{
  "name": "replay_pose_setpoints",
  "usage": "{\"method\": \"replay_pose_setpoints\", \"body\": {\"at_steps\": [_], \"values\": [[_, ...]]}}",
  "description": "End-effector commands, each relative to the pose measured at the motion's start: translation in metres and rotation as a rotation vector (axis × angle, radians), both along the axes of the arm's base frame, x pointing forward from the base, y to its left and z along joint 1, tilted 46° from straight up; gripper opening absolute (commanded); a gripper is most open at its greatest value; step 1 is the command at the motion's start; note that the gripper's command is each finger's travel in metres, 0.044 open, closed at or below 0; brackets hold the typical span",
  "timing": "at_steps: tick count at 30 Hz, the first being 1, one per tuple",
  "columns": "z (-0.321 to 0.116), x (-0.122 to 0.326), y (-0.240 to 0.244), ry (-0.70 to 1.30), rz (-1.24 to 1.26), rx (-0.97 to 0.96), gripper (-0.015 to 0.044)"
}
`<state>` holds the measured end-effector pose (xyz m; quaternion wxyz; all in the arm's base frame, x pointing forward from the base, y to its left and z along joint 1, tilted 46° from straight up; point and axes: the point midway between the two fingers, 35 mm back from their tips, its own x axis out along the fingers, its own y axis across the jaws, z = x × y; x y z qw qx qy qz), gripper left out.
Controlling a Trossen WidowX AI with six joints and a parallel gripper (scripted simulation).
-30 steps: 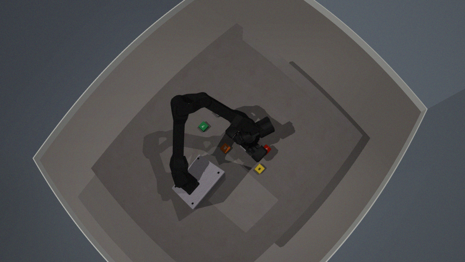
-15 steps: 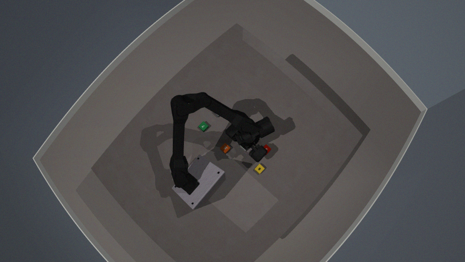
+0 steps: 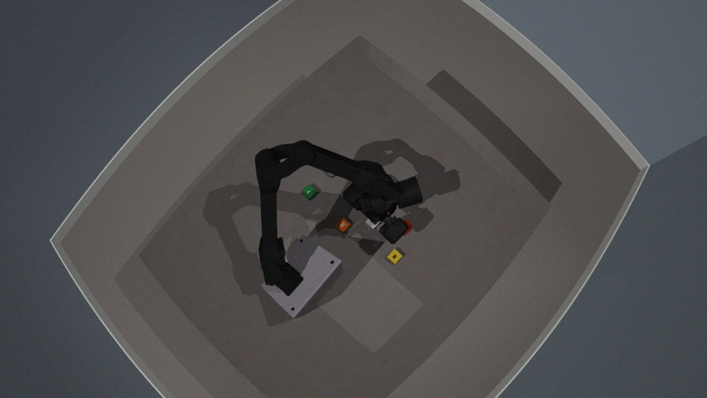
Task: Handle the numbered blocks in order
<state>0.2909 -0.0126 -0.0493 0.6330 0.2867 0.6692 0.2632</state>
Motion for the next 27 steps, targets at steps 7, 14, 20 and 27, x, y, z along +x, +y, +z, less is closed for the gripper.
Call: {"method": "replay_pose_setpoints", "body": {"at_steps": [7,14,20,27], "values": [[0.041,0.002,-0.044,-0.021,-0.005,-0.011,0.0120],[0.041,0.002,-0.044,-0.021,-0.005,-0.011,0.0120],[0.065,-0.031,-0.025,-0.018,-0.005,-0.010,0.0120],[0.082,-0.067,-0.004,-0.015,-0.005,-0.008,0.0120]]}}
